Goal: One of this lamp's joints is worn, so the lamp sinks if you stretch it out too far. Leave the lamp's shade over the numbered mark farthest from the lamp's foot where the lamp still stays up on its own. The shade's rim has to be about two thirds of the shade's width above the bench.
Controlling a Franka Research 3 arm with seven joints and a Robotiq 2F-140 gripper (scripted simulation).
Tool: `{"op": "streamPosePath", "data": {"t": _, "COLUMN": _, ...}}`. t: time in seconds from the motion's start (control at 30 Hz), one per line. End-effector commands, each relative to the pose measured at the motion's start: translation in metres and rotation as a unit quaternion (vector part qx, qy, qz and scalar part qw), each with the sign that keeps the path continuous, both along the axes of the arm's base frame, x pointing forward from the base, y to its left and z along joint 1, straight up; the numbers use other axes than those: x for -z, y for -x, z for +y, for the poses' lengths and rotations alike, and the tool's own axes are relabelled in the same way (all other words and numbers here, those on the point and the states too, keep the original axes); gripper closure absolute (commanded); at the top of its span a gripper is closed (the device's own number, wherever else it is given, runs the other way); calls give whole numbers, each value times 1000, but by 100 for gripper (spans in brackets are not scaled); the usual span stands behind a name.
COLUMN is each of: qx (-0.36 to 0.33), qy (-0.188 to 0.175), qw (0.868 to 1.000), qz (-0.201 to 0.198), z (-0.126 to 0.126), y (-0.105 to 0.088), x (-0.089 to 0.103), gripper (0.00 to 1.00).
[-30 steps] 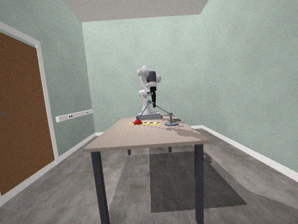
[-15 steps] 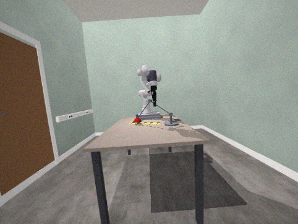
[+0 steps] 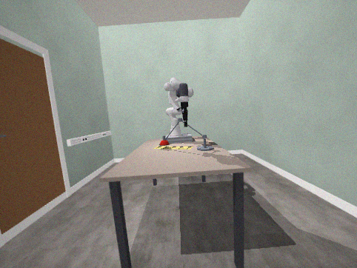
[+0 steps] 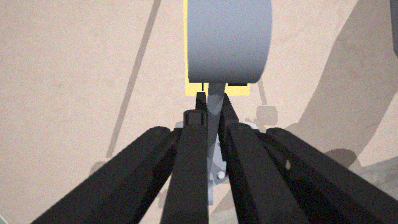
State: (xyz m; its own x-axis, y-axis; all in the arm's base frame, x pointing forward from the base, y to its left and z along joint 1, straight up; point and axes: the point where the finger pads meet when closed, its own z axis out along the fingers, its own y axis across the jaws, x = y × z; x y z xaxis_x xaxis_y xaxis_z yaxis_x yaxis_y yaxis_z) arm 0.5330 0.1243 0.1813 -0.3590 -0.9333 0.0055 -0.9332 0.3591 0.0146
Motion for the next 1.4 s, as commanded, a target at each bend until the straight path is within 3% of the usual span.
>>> {"op": "streamPosePath", "data": {"t": 0.0, "qx": -6, "qy": 0, "qw": 1000, "qz": -8, "z": 7, "y": -4, "x": -8, "gripper": 90}}
{"op": "streamPosePath", "data": {"t": 1.37, "qx": -2, "qy": 0, "qw": 1000, "qz": -2, "z": 19, "y": -8, "x": -23, "gripper": 90}}
